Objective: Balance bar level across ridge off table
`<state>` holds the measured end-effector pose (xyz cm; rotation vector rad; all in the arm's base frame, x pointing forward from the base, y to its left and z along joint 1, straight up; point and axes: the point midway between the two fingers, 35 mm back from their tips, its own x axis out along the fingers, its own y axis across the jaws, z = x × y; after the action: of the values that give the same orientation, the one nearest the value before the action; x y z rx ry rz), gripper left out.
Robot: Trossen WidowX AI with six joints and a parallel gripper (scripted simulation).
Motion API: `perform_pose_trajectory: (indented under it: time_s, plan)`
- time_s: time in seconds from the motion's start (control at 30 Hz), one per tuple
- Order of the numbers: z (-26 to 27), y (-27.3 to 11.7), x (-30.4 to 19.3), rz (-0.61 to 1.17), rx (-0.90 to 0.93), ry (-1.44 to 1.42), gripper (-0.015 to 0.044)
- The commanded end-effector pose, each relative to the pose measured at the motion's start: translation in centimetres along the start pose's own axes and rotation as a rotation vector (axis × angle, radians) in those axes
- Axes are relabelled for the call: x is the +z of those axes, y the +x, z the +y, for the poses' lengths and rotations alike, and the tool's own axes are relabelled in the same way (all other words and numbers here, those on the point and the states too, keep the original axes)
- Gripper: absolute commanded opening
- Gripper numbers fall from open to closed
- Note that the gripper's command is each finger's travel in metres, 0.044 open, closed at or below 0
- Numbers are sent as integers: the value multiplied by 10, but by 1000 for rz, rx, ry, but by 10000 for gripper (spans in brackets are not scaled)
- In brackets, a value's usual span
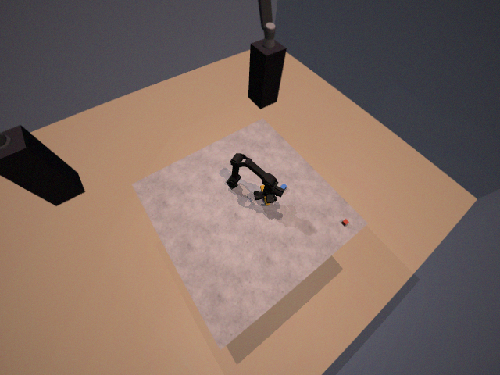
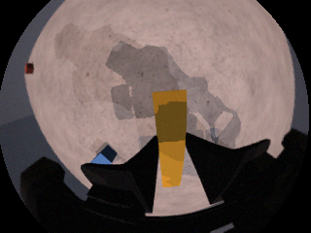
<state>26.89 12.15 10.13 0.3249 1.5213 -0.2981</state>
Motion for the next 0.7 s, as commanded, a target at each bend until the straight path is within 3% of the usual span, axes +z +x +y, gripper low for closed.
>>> perform_pose_trajectory:
  time_s: [0.0, 0.67]
  plan:
    - [0, 3, -1, 5, -3, 3, 0]
    - [0, 5, 0, 5, -3, 3, 0]
